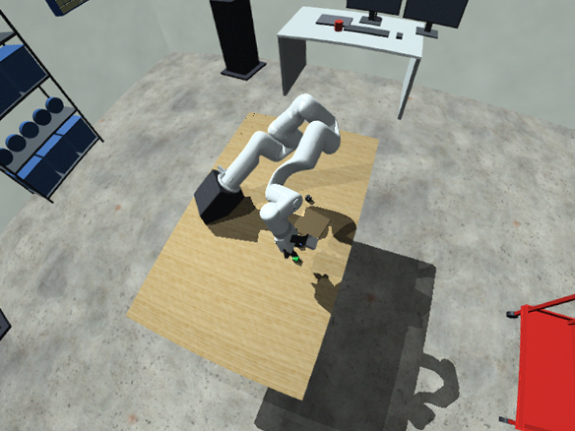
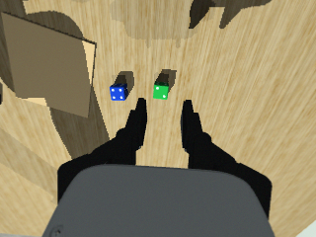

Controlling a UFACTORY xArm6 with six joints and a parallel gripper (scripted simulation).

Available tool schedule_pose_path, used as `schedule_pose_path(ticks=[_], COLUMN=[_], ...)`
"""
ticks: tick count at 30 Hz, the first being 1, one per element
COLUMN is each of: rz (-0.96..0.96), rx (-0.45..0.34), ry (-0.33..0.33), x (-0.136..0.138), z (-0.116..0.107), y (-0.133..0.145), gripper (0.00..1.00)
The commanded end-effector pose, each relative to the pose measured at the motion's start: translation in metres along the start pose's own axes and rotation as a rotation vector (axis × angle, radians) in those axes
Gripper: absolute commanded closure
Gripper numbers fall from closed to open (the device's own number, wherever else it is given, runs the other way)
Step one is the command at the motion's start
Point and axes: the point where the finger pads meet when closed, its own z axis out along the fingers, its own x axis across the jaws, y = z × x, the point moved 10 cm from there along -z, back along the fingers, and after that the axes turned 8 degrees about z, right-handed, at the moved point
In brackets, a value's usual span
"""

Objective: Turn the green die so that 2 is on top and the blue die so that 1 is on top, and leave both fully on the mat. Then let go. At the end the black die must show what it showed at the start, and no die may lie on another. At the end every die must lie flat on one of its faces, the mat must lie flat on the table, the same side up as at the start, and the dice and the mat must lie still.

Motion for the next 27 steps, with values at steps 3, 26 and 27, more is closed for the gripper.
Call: schedule_pose_path(ticks=[3, 26, 27], rz=[0.009, -0.001, -0.008], rx=[-0.174, -0.294, -0.294], ry=[0.008, 0.024, 0.023], x=[-0.003, -0.005, -0.005], z=[0.0, 0.002, 0.002], y=[-0.025, -0.043, -0.043], gripper=[0.58, 0.0, 0.0])
